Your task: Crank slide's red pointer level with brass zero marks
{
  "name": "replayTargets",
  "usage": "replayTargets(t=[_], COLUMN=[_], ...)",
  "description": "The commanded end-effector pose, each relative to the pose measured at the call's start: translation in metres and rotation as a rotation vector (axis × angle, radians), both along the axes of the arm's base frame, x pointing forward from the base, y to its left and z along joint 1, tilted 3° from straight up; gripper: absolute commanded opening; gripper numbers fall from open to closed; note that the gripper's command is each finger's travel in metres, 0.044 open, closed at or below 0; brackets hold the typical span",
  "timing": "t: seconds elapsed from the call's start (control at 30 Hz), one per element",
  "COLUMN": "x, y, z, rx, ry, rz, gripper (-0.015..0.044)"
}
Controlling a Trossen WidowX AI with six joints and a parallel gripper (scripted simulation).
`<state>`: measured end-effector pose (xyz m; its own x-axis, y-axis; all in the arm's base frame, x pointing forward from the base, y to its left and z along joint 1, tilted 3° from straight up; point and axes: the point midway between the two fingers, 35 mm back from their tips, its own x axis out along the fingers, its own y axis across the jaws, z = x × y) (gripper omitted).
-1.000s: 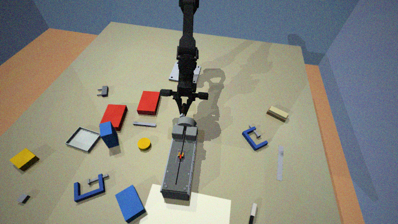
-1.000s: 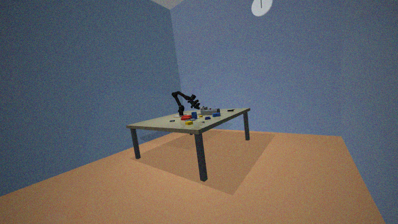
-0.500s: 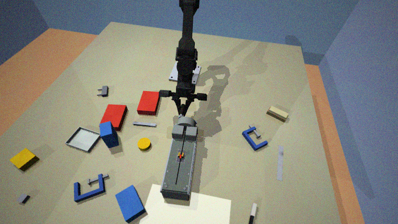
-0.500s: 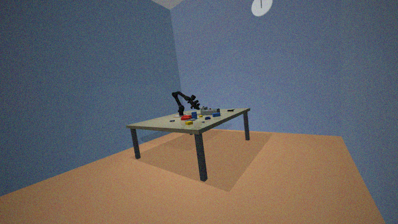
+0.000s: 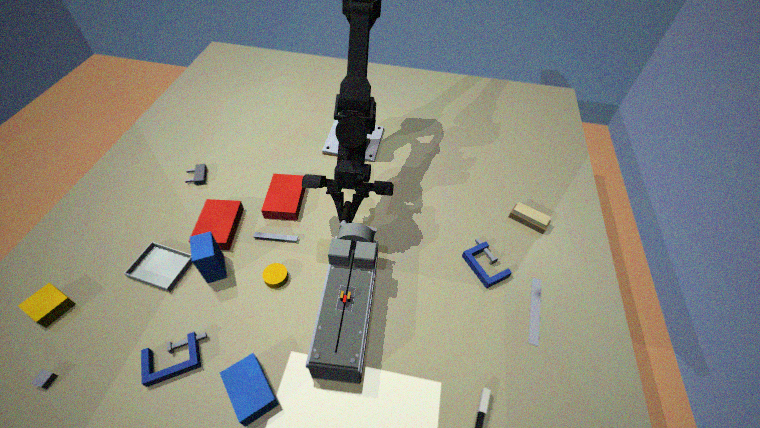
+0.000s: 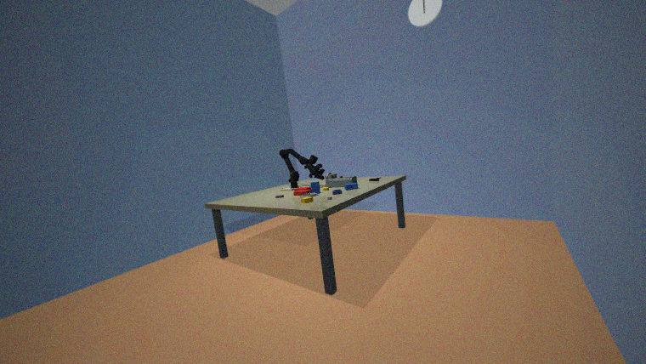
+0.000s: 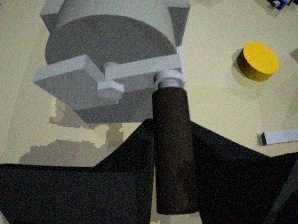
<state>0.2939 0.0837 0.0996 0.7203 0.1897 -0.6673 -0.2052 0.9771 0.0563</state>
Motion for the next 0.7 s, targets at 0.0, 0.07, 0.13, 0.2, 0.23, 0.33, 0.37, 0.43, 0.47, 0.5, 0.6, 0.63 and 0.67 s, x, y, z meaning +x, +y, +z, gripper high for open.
replayTargets(t=[0.0,0.07,0.13,0.2,0.23,0.33,0.37,0.43,0.47,0.5,0.6,0.63,0.67], x=[0.001,0.001,0.001,0.001,0.001,0.001,0.001,0.001,0.001,0.001,0.0,0.0,0.0], y=[-0.002,-0.002,-0.001,-0.001,-0.001,0.0,0.001,0.002,0.002,0.003,0.005,0.005,0.006], z=[-0.009,-0.011,-0.013,-0.014,-0.015,-0.018,-0.019,-0.021,-0.022,-0.023,-0.026,-0.027,-0.028], rx=[-0.009,-0.009,-0.009,-0.009,-0.009,-0.009,-0.009,-0.009,-0.009,-0.009,-0.009,-0.009,-0.009], ry=[0.015,0.015,0.015,0.015,0.015,0.015,0.015,0.015,0.015,0.015,0.015,0.015,0.016], rz=[-0.006,-0.006,-0.006,-0.006,-0.006,-0.006,-0.006,-0.006,-0.006,-0.006,-0.006,-0.006,-0.006], gripper=[0.0,0.0,0.0,0.0,0.0,0.0,0.0,0.0,0.0,0.0,0.0,0.0,0.0])
